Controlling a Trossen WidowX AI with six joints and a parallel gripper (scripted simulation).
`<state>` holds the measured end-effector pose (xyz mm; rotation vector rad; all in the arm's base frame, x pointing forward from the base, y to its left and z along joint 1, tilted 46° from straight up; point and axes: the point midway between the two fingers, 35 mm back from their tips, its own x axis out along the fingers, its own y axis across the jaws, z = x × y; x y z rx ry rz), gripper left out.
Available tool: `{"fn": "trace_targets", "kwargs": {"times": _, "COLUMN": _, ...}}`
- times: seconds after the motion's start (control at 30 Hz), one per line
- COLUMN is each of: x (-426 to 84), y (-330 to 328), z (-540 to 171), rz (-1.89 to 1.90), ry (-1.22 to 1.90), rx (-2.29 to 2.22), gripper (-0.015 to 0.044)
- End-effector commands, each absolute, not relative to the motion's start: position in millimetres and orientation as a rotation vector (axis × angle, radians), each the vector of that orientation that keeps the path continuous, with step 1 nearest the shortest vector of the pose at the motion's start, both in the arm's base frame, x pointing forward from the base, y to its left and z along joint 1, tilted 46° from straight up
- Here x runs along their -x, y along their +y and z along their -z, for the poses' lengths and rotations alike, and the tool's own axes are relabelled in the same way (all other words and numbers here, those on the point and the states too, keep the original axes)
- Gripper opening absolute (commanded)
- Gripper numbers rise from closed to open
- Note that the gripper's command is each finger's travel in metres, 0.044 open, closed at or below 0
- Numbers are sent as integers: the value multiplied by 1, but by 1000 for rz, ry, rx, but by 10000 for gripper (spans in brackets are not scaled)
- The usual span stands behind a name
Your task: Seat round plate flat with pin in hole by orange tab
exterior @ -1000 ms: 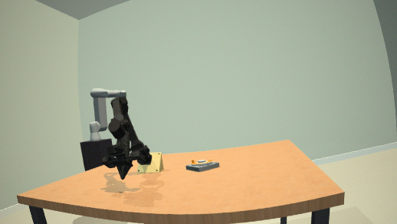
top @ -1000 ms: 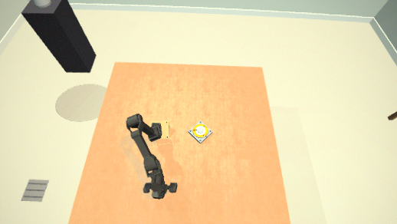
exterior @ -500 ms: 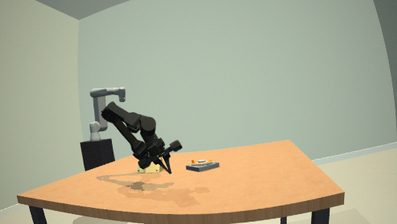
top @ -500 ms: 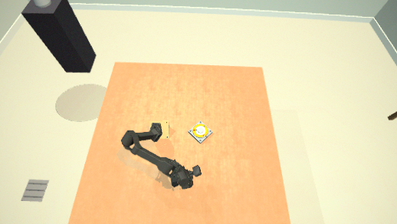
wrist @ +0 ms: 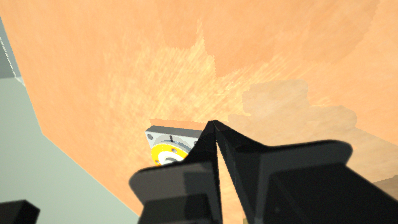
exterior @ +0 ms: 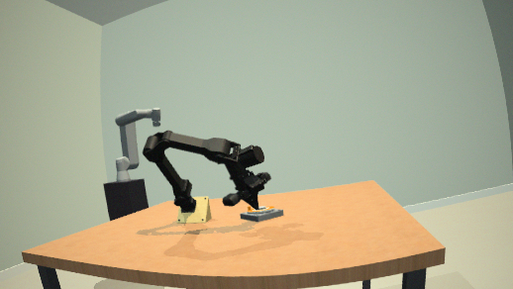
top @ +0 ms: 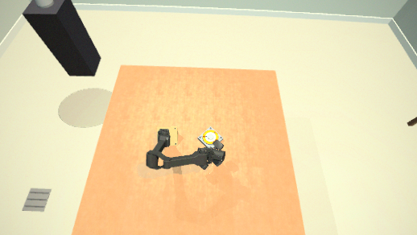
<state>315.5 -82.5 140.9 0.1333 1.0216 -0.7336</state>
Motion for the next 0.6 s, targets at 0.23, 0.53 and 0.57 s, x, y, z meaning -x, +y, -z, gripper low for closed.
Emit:
{"fn": "trace_targets", "kwargs": {"times": 0.23, "x": -290, "y": 23, "z": -61, "rz": 644, "ry": 1366, "rx": 304, "gripper": 0}}
{"fn": "trace_targets", "kwargs": {"times": 0.53, "x": -262, "y": 62, "z": -36, "rz": 623, "ry": 1437, "rx": 604, "gripper": 0}}
{"fn": "trace_targets", "kwargs": {"times": 0.57, "x": -262, "y": 62, "z": -36, "rz": 623, "ry": 1437, "rx": 604, "gripper": 0}}
